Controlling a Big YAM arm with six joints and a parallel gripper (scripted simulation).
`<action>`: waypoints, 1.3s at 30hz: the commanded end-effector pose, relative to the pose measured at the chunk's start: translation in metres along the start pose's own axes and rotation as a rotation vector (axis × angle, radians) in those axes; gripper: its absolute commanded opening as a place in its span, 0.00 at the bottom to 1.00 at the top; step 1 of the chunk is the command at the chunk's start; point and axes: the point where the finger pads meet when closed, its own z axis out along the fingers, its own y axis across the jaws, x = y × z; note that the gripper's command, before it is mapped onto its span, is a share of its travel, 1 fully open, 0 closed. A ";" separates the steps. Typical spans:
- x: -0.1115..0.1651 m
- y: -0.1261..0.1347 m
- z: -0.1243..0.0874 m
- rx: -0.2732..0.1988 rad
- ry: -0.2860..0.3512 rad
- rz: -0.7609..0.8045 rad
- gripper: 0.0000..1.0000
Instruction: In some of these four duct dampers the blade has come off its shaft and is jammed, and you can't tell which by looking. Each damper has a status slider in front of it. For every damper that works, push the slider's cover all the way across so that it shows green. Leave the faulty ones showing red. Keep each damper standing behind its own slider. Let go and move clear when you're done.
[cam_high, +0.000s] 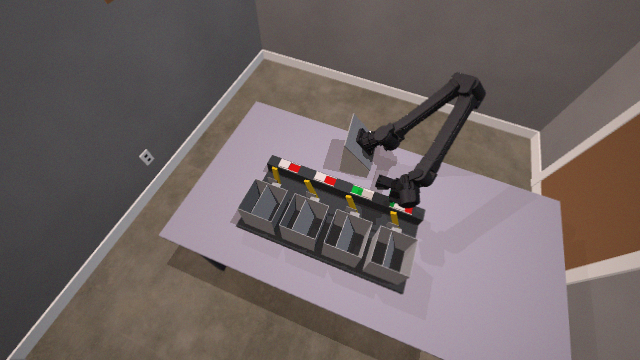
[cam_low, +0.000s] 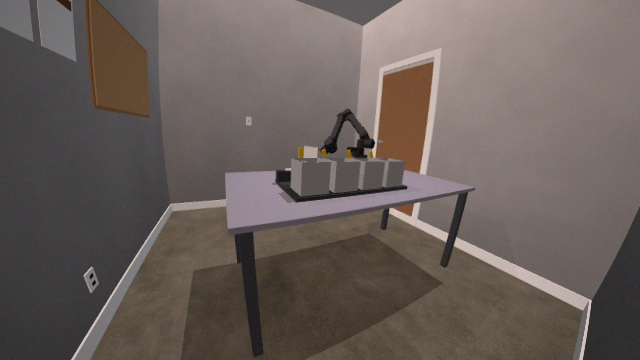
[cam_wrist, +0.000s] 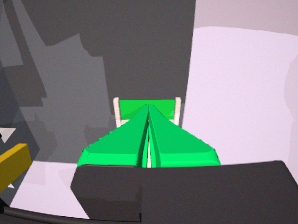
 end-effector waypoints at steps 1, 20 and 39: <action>0.023 0.012 -0.006 -0.023 0.016 -0.034 0.00; 0.033 0.011 -0.007 -0.023 0.017 -0.033 0.00; 0.042 0.011 -0.006 -0.022 0.017 -0.032 0.00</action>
